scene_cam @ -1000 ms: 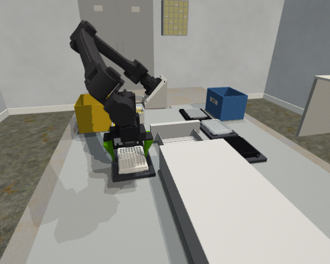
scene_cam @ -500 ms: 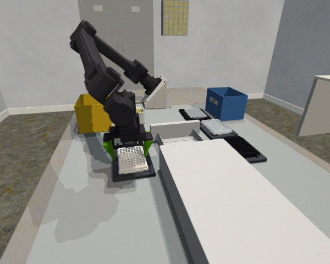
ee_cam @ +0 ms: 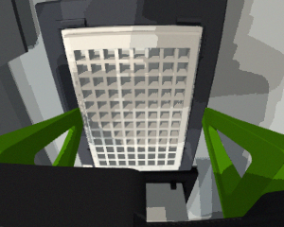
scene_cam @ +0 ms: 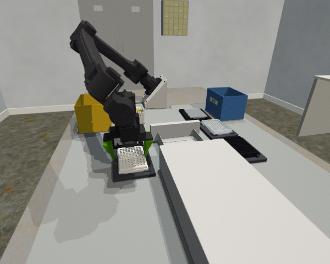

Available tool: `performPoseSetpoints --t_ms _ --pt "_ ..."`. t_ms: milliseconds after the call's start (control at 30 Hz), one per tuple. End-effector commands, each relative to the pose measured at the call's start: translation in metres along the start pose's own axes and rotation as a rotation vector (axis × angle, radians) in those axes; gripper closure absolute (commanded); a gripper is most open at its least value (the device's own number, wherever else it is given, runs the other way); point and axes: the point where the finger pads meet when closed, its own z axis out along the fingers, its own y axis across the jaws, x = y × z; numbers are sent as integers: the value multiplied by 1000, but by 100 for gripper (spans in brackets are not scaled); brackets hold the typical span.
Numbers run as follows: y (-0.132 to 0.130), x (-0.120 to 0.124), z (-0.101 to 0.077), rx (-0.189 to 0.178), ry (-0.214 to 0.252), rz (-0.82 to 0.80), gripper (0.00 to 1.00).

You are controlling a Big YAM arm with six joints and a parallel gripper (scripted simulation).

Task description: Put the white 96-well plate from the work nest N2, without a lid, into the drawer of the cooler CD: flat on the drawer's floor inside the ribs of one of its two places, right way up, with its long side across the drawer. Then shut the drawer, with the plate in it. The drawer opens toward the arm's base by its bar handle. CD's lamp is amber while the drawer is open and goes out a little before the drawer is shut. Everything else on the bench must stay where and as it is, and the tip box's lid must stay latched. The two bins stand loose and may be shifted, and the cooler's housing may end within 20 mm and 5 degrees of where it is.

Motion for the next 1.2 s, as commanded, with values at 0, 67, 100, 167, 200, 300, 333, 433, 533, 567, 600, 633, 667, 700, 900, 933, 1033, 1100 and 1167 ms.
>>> performPoseSetpoints --t_ms 0,67,100,167,200,300,333,433,533,567,600,633,667,700,900,933,1033,1100,1167 --pt "3 -1 15 1 16 -7 0" --pt "3 -1 15 1 16 -7 0" --pt "3 -1 15 1 16 -7 0" --pt "3 -1 15 1 16 -7 0" --pt "3 -1 15 1 16 -7 0" --pt "3 -1 15 1 16 -7 0" --pt "3 -1 15 1 16 -7 0" --pt "3 -1 15 1 16 -7 0" --pt "3 -1 15 1 16 -7 0" --pt "3 -1 15 1 16 -7 100" --pt "3 -1 15 3 16 -7 100" --pt "-3 -7 10 5 3 8 100" --pt "-4 -8 10 5 2 10 100" --pt "-4 -8 10 5 2 10 100" --pt "-4 -8 10 5 2 10 100" --pt "-4 -8 10 5 2 10 100" --pt "-4 -8 10 5 2 10 100" --pt "-4 -8 10 5 2 10 100" --pt "-4 -8 10 5 2 10 100"
